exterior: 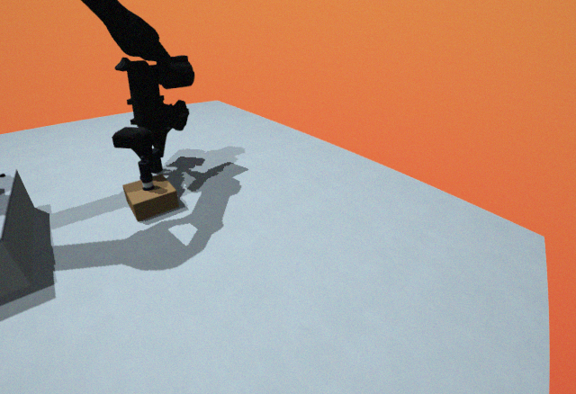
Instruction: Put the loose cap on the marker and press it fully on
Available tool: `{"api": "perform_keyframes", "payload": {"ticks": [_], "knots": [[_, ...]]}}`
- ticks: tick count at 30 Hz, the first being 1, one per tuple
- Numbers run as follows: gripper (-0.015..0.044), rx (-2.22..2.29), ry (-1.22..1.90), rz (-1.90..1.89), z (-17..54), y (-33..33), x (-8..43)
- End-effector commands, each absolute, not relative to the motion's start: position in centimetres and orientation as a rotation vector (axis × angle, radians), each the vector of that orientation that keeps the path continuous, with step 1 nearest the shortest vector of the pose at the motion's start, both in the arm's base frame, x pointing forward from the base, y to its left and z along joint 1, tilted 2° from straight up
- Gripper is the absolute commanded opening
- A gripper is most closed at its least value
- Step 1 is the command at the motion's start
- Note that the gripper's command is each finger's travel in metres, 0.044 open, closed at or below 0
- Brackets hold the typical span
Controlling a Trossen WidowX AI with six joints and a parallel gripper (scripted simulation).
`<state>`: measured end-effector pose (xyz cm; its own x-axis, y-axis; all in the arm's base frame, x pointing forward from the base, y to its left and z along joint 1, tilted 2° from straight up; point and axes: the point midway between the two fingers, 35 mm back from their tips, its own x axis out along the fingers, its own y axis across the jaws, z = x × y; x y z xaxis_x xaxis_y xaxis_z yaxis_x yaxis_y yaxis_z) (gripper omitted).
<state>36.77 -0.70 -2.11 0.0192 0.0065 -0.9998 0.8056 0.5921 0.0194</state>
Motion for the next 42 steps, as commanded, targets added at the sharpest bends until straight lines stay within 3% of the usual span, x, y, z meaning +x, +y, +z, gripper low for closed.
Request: {"api": "perform_keyframes", "payload": {"ticks": [1, 2, 5, 16, 20, 42], "knots": [[0.0252, 0.739, 1.435, -0.726, -2.8, -0.7, 36.4], [0.0252, 0.739, 1.435, -0.726, -2.9, -0.7, 36.4], [0.0173, 0.739, 1.435, -0.726, -2.9, -0.8, 36.4], [0.0100, 0.739, 1.435, -0.726, -2.9, -0.7, 36.6], [0.0000, 0.730, 1.419, -0.702, -2.4, -0.6, 36.9], [0.0000, 0.739, 1.435, -0.726, 3.2, -0.8, 36.5]]}}
